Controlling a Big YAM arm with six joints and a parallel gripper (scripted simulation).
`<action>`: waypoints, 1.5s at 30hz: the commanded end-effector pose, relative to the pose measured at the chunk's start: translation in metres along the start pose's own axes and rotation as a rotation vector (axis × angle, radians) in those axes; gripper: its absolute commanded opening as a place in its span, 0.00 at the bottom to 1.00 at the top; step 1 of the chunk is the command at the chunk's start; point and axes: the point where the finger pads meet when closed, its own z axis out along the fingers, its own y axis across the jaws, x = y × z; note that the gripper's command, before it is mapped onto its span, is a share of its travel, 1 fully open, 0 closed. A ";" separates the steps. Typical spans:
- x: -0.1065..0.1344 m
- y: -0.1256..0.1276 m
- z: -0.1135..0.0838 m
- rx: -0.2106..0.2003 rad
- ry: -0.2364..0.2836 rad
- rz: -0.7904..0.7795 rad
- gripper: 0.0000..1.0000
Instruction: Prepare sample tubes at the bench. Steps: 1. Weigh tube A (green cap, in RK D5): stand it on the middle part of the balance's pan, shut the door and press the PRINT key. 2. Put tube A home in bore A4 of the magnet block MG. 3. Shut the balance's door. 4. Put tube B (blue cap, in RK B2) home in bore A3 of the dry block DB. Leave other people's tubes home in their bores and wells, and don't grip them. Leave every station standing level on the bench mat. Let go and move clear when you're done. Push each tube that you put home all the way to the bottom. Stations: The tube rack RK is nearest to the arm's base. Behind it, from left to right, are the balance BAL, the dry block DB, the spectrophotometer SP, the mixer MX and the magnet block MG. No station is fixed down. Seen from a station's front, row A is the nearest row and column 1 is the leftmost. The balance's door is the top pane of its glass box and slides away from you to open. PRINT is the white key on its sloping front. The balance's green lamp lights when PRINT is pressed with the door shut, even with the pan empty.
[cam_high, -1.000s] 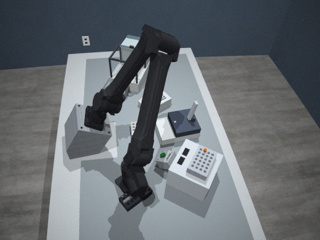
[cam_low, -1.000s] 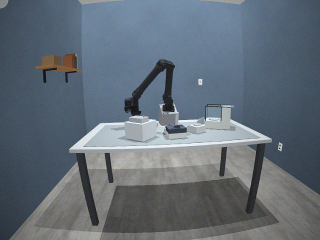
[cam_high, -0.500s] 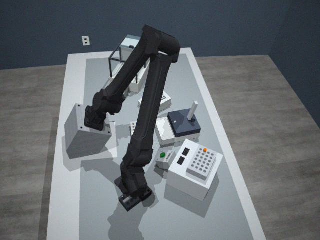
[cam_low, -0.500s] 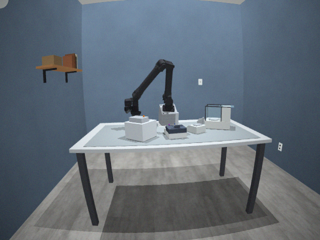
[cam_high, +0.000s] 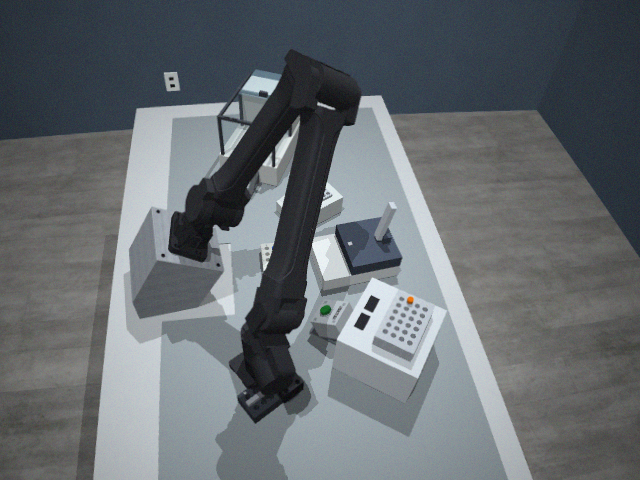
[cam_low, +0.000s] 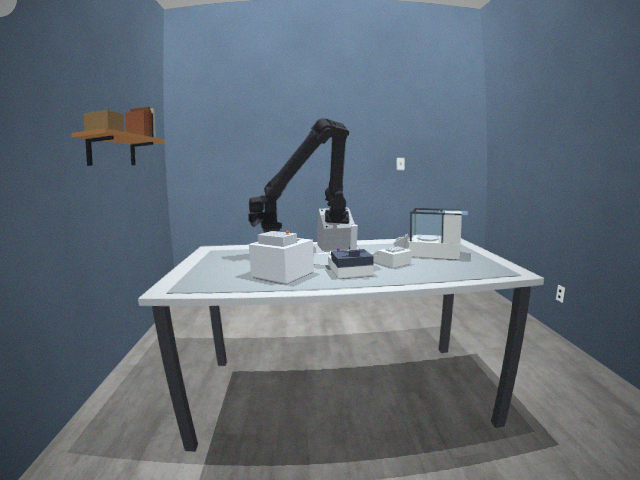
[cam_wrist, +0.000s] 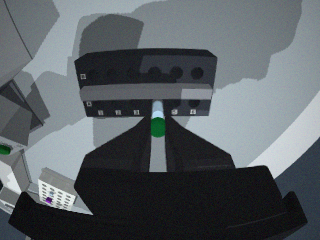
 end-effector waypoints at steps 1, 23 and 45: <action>0.004 0.004 0.010 -0.001 0.017 -0.003 0.09; 0.003 0.007 0.008 0.001 0.009 -0.009 0.09; 0.004 0.011 0.006 -0.002 0.007 -0.009 0.09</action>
